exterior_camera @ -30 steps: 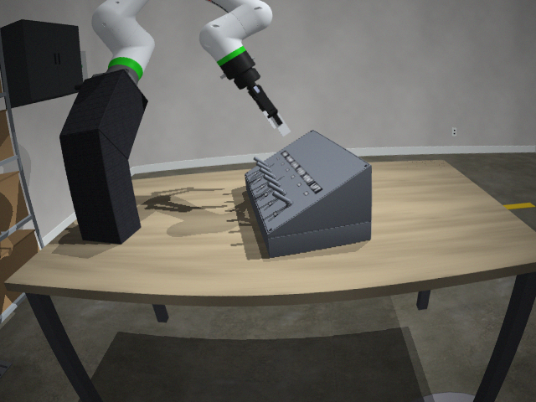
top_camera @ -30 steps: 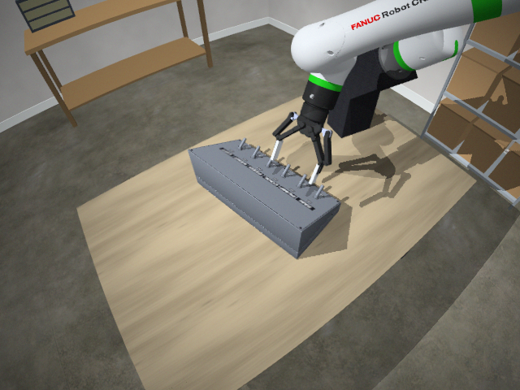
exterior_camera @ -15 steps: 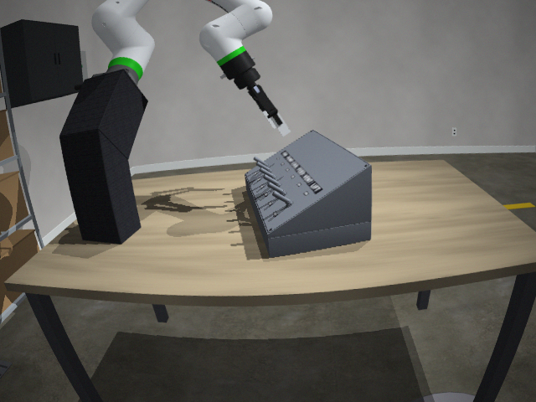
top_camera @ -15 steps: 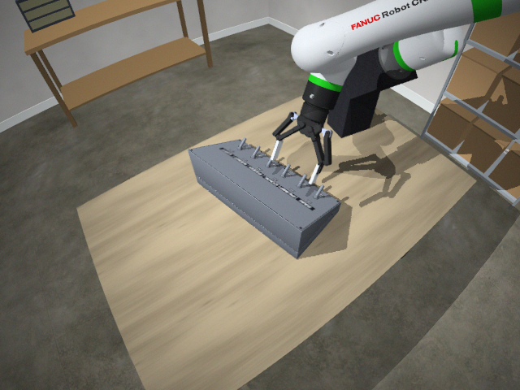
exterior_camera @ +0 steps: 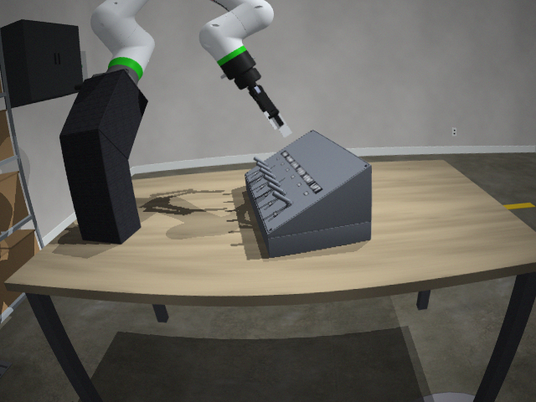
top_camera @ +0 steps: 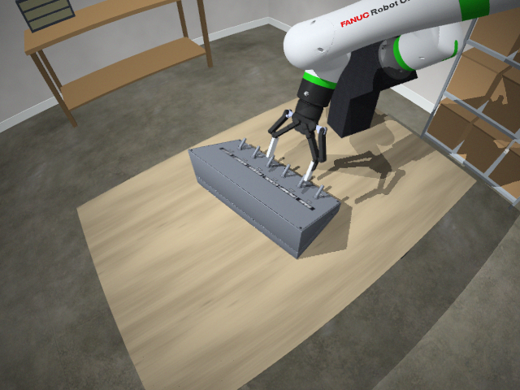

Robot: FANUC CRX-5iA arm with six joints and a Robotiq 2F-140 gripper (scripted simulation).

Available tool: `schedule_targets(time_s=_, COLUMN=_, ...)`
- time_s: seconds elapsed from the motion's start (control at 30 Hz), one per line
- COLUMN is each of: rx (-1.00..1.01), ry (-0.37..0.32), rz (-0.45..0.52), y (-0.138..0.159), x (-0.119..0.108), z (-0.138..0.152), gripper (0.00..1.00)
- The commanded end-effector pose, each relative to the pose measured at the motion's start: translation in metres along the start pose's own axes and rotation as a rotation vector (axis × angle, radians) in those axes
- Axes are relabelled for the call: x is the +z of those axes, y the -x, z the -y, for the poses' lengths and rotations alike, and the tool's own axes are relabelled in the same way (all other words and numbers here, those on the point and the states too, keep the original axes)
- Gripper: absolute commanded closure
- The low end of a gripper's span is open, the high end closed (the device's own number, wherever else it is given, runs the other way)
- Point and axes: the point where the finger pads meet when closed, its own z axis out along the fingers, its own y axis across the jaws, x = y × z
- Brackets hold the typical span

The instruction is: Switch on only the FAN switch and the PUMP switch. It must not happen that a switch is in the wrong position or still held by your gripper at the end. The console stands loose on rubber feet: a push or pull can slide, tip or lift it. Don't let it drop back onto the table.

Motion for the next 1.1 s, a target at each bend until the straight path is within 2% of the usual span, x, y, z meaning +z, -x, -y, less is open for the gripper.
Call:
schedule_targets(time_s=0.0, rx=0.000, ry=0.000, rz=0.000, y=0.000, x=0.000, z=-0.006, gripper=0.00)
schedule_targets(time_s=0.47, rx=0.000, ry=0.000, rz=0.000, y=0.000, x=0.000, z=-0.050, gripper=0.00)
schedule_targets(time_s=1.07, rx=0.000, ry=0.000, rz=0.000, y=0.000, x=0.000, z=-0.054, gripper=0.00)
